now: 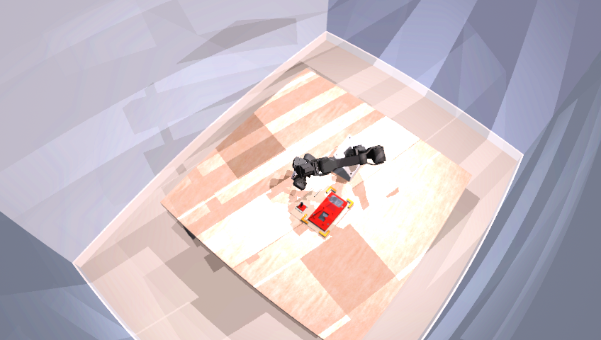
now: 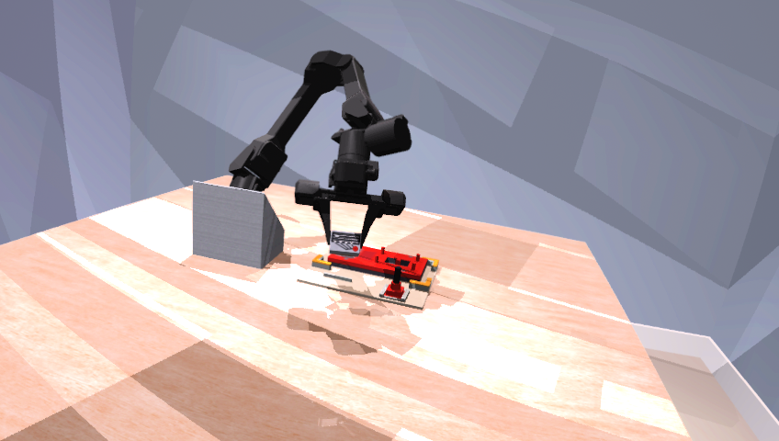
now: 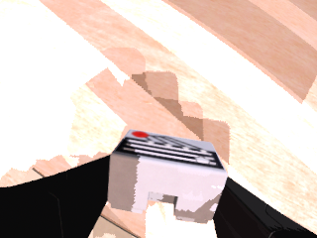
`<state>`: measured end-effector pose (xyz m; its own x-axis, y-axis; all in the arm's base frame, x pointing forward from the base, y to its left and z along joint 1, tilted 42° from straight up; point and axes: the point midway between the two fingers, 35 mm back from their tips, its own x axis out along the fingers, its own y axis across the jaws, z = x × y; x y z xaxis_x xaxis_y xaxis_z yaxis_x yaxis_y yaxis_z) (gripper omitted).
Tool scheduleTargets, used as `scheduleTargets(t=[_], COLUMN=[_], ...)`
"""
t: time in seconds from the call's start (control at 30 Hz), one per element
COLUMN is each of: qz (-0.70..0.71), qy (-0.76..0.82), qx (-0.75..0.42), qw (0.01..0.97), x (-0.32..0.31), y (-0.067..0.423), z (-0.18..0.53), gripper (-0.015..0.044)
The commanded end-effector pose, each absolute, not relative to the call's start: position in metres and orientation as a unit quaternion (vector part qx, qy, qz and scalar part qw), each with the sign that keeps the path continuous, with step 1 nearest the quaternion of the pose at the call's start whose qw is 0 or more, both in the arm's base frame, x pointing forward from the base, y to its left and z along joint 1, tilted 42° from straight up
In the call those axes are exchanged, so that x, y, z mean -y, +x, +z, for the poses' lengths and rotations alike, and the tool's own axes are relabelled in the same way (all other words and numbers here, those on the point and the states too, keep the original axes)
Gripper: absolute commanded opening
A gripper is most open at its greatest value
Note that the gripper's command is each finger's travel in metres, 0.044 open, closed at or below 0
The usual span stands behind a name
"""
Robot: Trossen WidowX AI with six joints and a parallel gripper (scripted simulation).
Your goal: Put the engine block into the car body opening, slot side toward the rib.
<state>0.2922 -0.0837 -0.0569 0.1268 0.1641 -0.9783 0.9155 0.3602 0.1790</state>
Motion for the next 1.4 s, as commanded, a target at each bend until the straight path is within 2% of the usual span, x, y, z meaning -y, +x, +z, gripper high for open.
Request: scheduleTargets(t=[0.0,0.57,1.37], qz=[-0.342,-0.380,-0.380], qy=[0.456,0.428,0.428], qx=[-0.545,-0.486,-0.486], qw=[0.615,0.661,0.661], x=[0.080,0.064,0.030], y=[0.290,0.287,0.282], z=[-0.055,-0.065,-0.103], gripper=[0.0000,0.0000,0.0000])
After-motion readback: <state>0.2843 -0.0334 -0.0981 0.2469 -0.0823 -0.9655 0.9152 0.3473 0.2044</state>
